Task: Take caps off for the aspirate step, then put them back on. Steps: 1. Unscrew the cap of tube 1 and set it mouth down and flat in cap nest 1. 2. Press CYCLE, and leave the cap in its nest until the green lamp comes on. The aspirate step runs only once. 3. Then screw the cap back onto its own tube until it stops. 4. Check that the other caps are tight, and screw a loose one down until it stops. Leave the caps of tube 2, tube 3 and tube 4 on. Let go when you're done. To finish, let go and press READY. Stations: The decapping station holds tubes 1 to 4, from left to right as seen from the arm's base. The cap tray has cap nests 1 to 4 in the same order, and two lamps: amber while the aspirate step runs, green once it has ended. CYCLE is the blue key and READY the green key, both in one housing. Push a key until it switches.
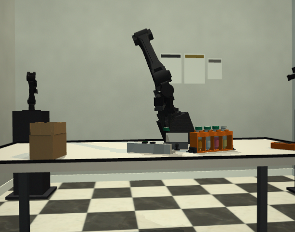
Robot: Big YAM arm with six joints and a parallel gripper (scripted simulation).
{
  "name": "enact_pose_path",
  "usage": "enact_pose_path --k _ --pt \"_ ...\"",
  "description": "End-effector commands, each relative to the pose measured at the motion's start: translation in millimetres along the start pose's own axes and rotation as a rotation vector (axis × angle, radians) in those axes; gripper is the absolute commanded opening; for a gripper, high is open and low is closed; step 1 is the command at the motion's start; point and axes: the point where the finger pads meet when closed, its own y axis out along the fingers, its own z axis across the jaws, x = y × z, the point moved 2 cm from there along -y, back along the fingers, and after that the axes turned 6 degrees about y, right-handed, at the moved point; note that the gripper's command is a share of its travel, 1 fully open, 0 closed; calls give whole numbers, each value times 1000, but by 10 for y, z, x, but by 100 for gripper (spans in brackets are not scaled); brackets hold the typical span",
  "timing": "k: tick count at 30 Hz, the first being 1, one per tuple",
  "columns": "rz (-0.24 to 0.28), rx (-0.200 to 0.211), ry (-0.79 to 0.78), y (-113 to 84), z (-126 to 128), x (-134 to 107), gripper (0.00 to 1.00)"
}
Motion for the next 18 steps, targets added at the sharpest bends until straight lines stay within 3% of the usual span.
enact_pose_path --k 1,5,8,12,16,18 --pt "-24 18 -3 116 33 103 0" --pt "-18 14 -5 334 22 71 0" --pt "-39 25 4 427 73 206 0" --pt "-23 17 -3 673 43 109 0" --pt "-38 28 -26 712 176 123 0" --pt "-25 18 -2 868 55 128 0"
